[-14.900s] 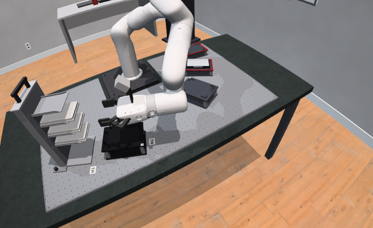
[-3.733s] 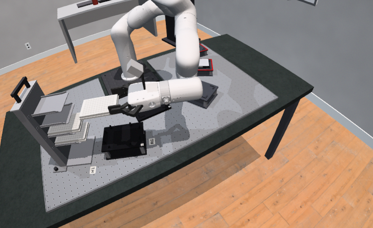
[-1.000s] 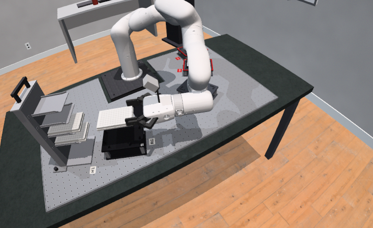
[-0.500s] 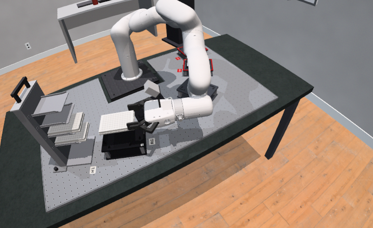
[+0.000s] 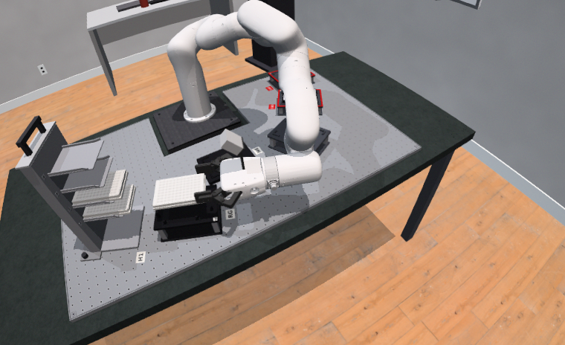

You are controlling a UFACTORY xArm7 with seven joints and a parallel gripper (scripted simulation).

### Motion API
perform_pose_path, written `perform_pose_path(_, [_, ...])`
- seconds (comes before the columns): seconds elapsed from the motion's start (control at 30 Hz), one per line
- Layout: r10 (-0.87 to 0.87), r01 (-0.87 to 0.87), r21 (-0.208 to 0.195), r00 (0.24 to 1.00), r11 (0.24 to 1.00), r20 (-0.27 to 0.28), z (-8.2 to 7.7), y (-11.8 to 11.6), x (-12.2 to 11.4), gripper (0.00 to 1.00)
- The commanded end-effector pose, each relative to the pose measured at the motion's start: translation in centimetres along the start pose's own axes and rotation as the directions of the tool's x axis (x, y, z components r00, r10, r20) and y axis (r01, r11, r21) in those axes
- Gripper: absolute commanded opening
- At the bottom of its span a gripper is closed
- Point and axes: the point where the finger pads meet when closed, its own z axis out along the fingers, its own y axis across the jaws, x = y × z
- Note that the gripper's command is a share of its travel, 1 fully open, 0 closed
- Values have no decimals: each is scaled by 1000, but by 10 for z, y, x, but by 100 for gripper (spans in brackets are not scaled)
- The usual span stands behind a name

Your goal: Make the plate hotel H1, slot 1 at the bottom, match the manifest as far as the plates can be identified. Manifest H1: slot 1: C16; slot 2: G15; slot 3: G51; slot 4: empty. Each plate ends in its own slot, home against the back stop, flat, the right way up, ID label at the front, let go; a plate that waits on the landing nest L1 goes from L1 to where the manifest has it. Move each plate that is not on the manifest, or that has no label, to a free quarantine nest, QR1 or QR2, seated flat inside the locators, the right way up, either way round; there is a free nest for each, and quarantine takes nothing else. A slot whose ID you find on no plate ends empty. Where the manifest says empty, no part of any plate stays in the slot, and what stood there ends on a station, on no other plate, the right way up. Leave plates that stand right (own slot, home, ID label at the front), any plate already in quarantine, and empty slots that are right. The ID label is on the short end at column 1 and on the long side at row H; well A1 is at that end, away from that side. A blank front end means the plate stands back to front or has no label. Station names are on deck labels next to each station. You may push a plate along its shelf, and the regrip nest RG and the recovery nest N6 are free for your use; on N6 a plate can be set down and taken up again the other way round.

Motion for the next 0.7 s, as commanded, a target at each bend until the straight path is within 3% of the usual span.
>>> perform_pose_path(0.0, [4, -4, 0, 1000, 1000, 1, 0, -1, -6, 0])
perform_pose_path(0.67, [3, -3, 0, 1000, 1000, 1, 0, -1, -28, 0])
